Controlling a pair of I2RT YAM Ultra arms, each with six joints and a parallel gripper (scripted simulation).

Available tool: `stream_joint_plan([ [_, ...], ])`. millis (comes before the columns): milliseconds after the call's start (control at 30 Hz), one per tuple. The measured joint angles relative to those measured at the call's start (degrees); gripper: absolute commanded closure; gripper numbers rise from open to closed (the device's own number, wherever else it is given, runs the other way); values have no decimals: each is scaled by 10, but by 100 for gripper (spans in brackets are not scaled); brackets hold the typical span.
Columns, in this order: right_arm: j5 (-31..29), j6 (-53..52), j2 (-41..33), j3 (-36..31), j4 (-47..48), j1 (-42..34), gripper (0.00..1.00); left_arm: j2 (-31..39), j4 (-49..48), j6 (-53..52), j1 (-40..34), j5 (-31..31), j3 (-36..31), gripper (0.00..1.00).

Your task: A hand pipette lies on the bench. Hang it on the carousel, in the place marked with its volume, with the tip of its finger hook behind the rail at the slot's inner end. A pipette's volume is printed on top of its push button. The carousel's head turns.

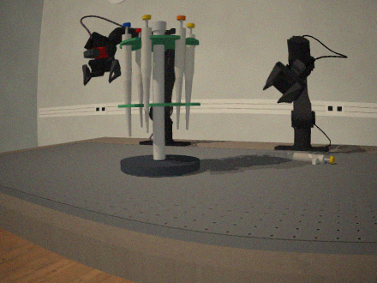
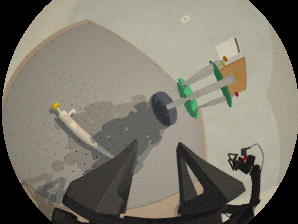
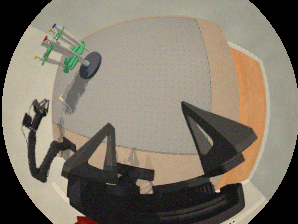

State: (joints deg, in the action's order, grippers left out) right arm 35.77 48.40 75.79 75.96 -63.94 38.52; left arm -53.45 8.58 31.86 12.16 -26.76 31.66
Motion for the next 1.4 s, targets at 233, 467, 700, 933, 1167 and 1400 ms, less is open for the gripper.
stream_joint_plan([
  [233, 0, 0, 0, 0, 0, 0, 0, 2, -61, 51, -30, 38, -14, 51],
  [467, 0, 0, 0, 0, 0, 0, 0, -41, -179, 192, -146, 96, -80, 51],
  [700, 0, 0, 0, 0, 0, 0, 0, -79, -304, 307, -202, 160, -124, 51],
  [933, 0, 0, 0, 0, 0, 0, 0, -97, -384, 344, -217, 205, -132, 51],
  [1167, 0, 0, 0, 0, 0, 0, 0, -158, -467, 394, -262, 240, -144, 51],
  [1400, 0, 0, 0, 0, 0, 0, 0, -298, -603, 499, -344, 295, -142, 51],
])
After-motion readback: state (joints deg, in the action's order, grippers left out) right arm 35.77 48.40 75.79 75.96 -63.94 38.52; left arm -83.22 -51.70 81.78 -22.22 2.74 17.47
